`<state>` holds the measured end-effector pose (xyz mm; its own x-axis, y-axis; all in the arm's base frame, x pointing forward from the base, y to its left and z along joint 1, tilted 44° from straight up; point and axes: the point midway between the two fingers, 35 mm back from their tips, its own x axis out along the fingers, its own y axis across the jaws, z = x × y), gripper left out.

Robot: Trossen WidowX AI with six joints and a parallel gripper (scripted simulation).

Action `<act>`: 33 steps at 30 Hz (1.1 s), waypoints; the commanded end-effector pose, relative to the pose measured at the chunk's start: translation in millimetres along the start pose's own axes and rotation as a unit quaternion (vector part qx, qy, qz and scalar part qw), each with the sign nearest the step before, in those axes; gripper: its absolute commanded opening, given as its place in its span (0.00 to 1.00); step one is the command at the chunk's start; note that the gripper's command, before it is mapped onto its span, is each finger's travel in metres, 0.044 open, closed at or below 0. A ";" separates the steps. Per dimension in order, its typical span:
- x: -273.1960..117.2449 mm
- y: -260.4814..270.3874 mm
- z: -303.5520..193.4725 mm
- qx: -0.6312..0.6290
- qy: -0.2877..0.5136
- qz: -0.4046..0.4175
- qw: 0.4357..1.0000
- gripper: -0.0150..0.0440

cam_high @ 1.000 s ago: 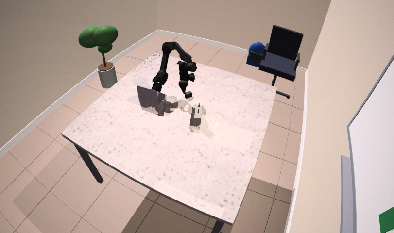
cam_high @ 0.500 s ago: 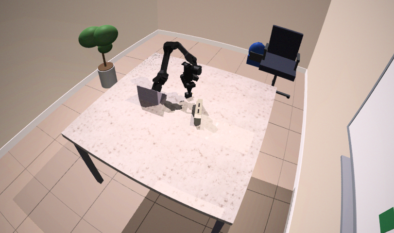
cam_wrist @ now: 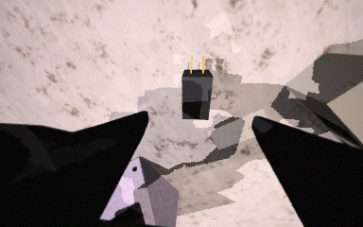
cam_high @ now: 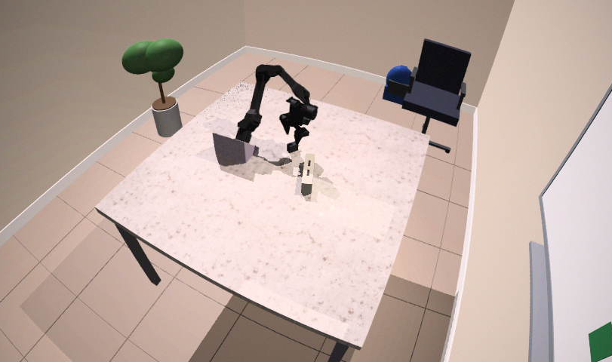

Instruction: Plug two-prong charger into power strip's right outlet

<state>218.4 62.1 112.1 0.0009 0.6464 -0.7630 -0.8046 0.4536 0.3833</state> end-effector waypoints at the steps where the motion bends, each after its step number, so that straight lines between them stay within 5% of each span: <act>1: 2.3 0.8 1.7 -0.005 -0.002 0.002 1.000 1.00; 33: 49.2 1.2 5.7 -0.005 -0.003 0.002 1.000 1.00</act>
<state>221.9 94.3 81.3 0.0034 0.6473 -0.7622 -0.8137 0.4449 0.3741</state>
